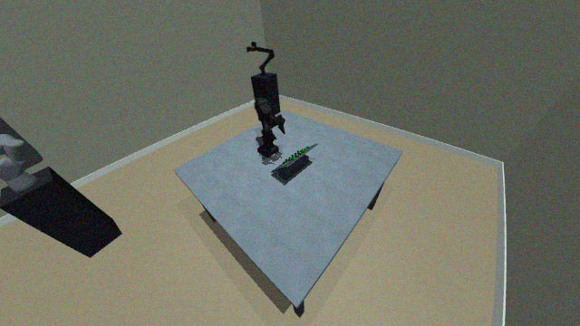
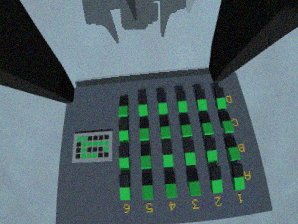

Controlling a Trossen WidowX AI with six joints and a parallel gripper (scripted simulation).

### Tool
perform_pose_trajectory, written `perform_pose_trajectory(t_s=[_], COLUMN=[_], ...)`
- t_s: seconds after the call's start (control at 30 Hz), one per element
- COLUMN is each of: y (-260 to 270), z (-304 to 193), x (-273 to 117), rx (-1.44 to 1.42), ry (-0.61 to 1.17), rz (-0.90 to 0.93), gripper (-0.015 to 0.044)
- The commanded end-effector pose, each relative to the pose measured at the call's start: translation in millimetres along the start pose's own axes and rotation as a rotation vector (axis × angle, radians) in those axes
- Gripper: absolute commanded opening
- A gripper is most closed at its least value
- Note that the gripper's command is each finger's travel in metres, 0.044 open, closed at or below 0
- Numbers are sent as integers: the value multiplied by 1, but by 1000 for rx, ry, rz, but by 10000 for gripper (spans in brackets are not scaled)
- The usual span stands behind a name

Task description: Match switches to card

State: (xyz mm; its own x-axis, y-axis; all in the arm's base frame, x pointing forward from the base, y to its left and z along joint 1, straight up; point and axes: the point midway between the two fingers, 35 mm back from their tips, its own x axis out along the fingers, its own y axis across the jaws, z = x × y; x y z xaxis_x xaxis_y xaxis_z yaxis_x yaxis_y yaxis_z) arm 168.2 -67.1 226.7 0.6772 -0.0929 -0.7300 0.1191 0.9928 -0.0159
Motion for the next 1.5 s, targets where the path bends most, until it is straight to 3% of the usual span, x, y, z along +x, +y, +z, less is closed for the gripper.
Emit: perform_pose_trajectory(t_s=[0.0, 0.33, 0.47, 0.63, 1.47], y=[0, -12, -12, -13, -13], z=[-1, -67, -73, -74, -74], x=[2, 88, 93, 127, 152], rx=[1, 37, 40, 39, 40], ry=[0, 14, 15, -12, -14], rz=[0, -22, -23, -24, -24], gripper=[374, 111, 6, 0, 0])
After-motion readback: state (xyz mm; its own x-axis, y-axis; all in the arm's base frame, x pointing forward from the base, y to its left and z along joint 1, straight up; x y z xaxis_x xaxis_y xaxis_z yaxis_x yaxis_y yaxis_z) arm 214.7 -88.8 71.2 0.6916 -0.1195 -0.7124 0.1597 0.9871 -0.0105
